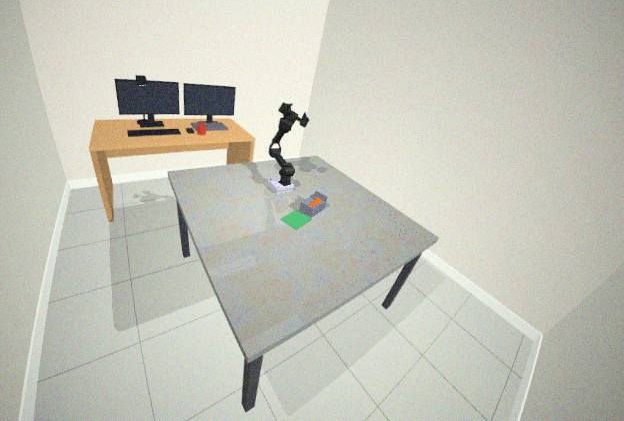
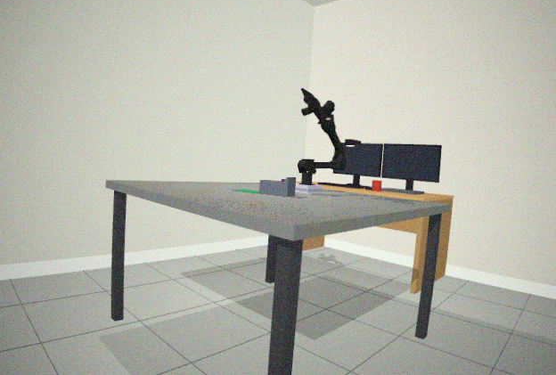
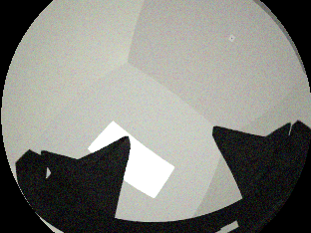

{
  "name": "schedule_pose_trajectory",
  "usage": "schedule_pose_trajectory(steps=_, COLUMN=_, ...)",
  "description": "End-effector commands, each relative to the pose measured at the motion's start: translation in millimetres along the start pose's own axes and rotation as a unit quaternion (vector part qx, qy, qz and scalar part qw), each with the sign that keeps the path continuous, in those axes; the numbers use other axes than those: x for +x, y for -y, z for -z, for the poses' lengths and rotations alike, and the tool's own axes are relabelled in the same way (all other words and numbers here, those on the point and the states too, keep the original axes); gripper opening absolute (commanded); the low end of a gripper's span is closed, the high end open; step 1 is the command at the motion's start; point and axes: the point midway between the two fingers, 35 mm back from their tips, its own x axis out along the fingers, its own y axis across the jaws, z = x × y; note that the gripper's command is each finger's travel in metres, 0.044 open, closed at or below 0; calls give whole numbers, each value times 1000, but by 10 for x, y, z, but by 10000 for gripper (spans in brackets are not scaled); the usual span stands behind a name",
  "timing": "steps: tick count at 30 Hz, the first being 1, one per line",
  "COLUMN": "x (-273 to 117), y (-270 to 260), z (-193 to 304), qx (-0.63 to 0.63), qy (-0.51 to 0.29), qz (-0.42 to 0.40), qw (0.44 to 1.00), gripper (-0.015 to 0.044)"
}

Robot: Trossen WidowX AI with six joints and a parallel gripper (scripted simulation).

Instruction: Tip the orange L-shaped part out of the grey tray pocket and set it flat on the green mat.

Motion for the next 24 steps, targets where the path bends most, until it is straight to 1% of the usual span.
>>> schedule_pose_trajectory(steps=1, x=21, y=18, z=-20, qx=-6, qy=4, qz=5, qw=1000, gripper=374)
schedule_pose_trajectory(steps=3, x=101, y=92, z=-95, qx=-29, qy=19, qz=24, qw=999, gripper=321)
schedule_pose_trajectory(steps=5, x=243, y=243, z=-254, qx=-74, qy=48, qz=62, qw=994, gripper=269)
schedule_pose_trajectory(steps=8, x=474, y=610, z=-568, qx=-162, qy=89, qz=156, qw=970, gripper=190)
schedule_pose_trajectory(steps=9, x=539, y=748, z=-690, qx=-197, qy=102, qz=190, qw=956, gripper=180)
schedule_pose_trajectory(steps=12, x=664, y=1137, z=-953, qx=-292, qy=101, qz=285, qw=907, gripper=180)
schedule_pose_trajectory(steps=15, x=700, y=1481, z=-1190, qx=-361, qy=96, qz=370, qw=850, gripper=180)
schedule_pose_trajectory(steps=19, x=659, y=1875, z=-1441, qx=-431, qy=70, qz=468, qw=769, gripper=180)
schedule_pose_trajectory(steps=24, x=508, y=2333, z=-1718, qx=-494, qy=13, qz=575, qw=652, gripper=180)
